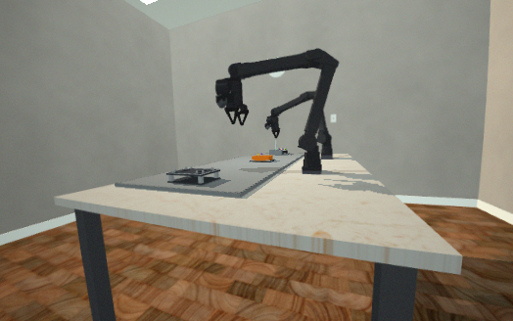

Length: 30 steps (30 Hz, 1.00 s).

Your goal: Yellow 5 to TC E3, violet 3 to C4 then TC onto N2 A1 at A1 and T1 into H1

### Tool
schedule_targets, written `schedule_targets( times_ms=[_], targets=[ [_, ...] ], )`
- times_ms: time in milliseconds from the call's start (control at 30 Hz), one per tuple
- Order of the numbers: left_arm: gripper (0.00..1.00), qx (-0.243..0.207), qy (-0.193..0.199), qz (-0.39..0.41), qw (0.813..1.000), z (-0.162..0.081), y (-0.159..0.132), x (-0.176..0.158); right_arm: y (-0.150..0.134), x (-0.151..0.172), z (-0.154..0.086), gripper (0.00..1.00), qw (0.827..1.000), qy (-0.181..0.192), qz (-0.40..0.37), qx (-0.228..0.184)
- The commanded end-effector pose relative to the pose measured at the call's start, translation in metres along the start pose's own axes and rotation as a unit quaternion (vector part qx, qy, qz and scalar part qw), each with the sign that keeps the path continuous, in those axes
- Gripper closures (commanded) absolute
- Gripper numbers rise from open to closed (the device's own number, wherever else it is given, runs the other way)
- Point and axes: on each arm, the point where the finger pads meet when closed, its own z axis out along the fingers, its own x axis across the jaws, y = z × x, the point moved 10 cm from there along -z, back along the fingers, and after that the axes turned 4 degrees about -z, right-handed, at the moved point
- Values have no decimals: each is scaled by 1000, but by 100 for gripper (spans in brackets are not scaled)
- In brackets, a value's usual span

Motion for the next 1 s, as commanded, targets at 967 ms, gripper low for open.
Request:
schedule_targets(
  times_ms=[967],
  targets=[
    [0, -18, 4, 0, 1000, -14, 5, 1, -70, 94, -47, 76, 1000, -6, -3, -15]
  ],
)
